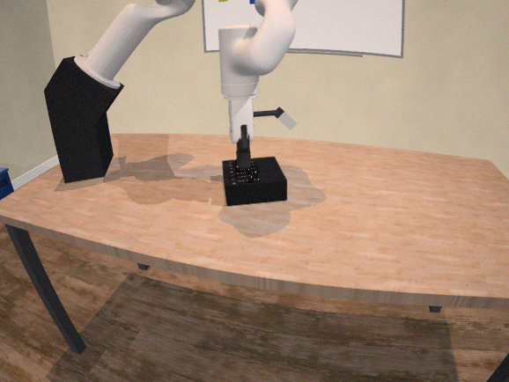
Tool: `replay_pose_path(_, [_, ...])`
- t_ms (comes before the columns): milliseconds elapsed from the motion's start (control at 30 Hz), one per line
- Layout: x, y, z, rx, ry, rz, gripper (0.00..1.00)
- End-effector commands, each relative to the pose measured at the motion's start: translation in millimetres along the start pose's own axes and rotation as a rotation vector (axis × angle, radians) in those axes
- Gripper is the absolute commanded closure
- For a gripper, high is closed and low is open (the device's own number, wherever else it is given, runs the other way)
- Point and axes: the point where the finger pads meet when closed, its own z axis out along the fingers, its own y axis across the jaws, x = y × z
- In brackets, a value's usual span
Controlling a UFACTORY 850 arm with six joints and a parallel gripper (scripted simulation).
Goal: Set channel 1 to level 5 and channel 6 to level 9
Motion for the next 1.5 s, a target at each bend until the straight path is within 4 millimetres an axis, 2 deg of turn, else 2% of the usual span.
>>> replay_pose_path(0, [0.4, 0.3, -12.3, 0.0, 0.0, 0.0, 1.0])
replay_pose_path(533, [0.3, 0.3, -14.8, 0.0, 0.0, 0.0, 1.0])
replay_pose_path(567, [0.3, 0.3, -14.8, 0.0, 0.0, 0.0, 0.0])
replay_pose_path(833, [0.3, 0.3, -22.5, 0.0, 0.0, 0.0, 0.0])
replay_pose_path(1200, [0.3, 0.3, -71.0, 0.0, 0.0, 0.0, 0.0])
replay_pose_path(1267, [0.3, 0.3, -71.0, 0.0, 0.0, 0.0, 0.0])
replay_pose_path(1467, [0.3, 0.3, -90.1, 0.0, 0.0, 0.0, 0.0])
